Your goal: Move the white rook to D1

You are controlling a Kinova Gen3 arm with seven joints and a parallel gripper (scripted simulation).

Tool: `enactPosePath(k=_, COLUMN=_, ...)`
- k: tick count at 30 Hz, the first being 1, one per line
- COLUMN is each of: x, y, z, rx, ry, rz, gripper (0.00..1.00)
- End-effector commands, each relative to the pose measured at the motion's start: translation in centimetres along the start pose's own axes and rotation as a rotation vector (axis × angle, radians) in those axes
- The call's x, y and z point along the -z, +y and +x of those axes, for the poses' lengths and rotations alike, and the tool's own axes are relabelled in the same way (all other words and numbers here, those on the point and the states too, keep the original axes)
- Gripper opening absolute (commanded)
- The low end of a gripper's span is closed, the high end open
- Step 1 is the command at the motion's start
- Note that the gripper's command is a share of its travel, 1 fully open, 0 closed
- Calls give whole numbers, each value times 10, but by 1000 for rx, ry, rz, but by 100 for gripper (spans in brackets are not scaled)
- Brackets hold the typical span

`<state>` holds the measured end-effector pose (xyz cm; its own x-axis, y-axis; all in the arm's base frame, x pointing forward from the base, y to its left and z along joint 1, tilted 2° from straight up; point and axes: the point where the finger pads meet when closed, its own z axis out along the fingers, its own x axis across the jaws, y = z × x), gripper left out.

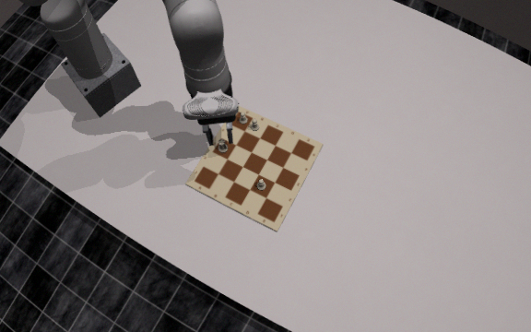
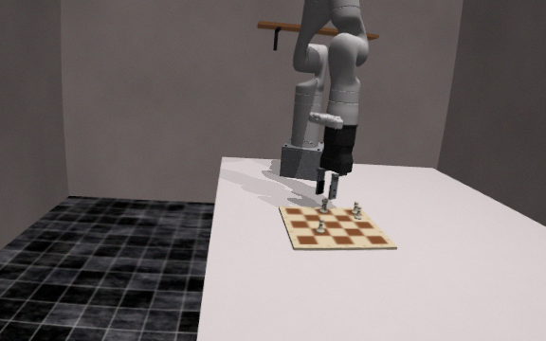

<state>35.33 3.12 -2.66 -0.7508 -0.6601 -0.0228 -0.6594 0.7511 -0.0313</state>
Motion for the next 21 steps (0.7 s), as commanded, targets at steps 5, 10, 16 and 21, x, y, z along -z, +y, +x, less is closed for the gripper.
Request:
enactPosePath(k=5, x=0, y=0, z=0, rx=0, ry=-1, rz=1, gripper=73)
enactPosePath(k=10, x=-1, y=0, z=0, rx=0, ry=-1, rz=1, gripper=73)
enactPosePath(k=16, x=-9, y=0, z=0, rx=0, ry=-1, rz=1, gripper=73)
enactPosePath(k=21, x=-17, y=0, z=0, rx=0, ry=-1, rz=1, gripper=73)
